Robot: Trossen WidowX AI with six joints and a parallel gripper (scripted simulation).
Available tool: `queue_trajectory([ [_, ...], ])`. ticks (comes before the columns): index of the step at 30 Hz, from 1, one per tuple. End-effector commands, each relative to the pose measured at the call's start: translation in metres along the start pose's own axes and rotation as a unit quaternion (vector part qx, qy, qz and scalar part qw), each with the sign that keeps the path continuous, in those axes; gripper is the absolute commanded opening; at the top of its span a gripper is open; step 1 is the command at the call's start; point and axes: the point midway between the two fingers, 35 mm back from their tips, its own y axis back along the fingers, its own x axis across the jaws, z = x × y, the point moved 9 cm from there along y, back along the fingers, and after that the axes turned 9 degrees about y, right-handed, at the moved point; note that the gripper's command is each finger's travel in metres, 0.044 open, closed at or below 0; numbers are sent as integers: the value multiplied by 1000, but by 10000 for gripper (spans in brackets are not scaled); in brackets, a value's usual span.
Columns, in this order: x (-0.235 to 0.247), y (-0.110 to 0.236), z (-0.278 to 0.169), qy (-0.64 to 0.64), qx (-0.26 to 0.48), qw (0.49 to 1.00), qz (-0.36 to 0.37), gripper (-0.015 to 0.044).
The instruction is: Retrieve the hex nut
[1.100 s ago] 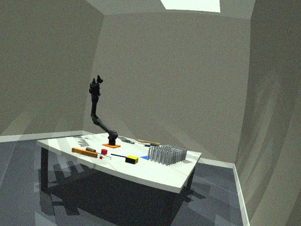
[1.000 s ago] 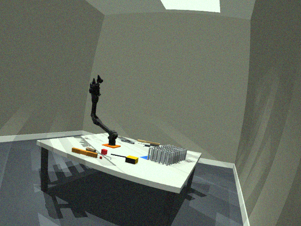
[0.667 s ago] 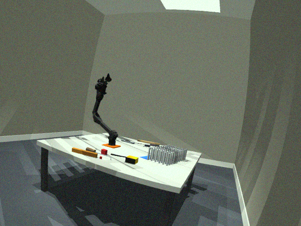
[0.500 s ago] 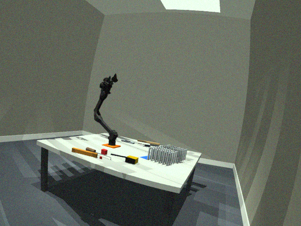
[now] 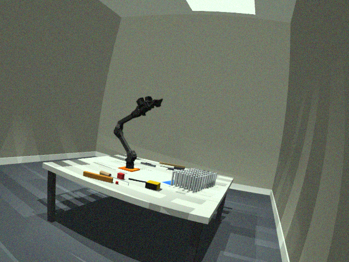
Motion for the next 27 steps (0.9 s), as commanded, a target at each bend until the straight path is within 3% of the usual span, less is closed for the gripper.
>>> queue_trajectory([
  [1, 14, -19, -42, 27, 47, 998, 20, 440],
  [13, 56, -43, -216, 120, 232, 960, 100, 440],
  [27, 68, 26, -392, 206, 428, 856, 201, 440],
])
